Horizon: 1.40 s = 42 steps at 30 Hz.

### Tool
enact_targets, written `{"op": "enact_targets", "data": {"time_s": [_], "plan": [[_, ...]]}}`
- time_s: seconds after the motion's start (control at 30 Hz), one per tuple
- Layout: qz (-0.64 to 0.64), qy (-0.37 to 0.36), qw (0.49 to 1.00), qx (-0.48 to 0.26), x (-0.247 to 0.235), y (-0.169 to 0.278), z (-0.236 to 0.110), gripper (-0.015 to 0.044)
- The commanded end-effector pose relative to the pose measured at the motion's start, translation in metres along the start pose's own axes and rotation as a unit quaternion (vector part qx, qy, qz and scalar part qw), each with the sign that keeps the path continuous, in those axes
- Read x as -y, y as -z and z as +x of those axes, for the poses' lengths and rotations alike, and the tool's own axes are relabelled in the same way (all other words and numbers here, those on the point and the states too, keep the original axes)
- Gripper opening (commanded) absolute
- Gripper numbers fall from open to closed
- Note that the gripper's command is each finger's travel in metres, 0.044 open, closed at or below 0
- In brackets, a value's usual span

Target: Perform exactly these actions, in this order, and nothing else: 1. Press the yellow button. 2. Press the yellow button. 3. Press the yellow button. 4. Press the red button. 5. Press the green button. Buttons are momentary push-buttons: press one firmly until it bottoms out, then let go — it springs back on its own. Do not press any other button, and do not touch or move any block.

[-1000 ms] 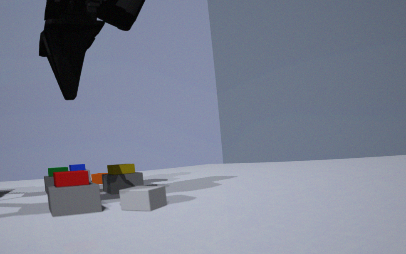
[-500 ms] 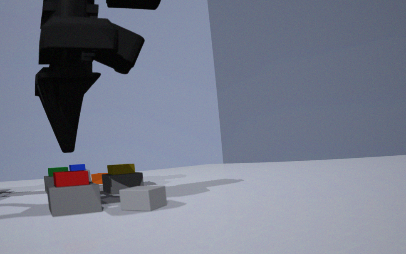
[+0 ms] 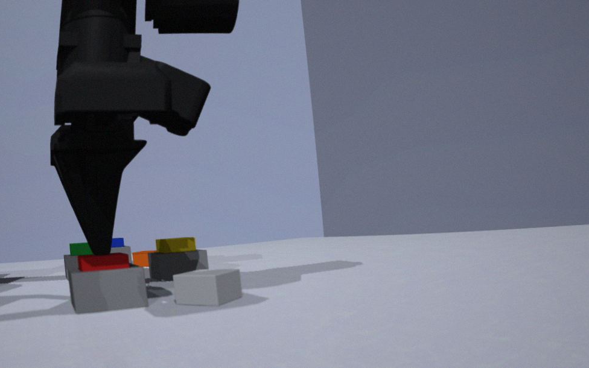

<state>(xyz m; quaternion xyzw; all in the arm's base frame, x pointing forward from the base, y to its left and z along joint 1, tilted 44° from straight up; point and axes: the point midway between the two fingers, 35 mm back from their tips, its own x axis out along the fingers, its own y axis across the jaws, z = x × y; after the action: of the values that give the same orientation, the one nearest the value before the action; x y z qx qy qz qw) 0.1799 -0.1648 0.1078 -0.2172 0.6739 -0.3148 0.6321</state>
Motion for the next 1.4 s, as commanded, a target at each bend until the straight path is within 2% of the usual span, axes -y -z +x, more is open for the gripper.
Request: {"op": "enact_targets", "data": {"time_s": [0.0,0.57,0.7,0.9,1.07,1.23,1.37], "plan": [[-0.002,0.0,1.0,0.0,0.0,0.0,0.003,0.002],[0.0,0.0,1.0,0.0,0.0,0.0,0.001,0.002],[-0.002,-0.001,1.0,0.0,-0.001,0.0,-0.028,0.002],[-0.002,-0.002,1.0,0.0,-0.001,-0.001,-0.037,0.002],[-0.003,-0.003,1.0,-0.001,-0.001,-0.001,-0.089,0.002],[-0.008,-0.004,1.0,-0.001,-0.003,0.0,-0.091,0.002],[-0.065,-0.017,0.998,-0.004,-0.037,-0.008,-0.092,0.002]]}}
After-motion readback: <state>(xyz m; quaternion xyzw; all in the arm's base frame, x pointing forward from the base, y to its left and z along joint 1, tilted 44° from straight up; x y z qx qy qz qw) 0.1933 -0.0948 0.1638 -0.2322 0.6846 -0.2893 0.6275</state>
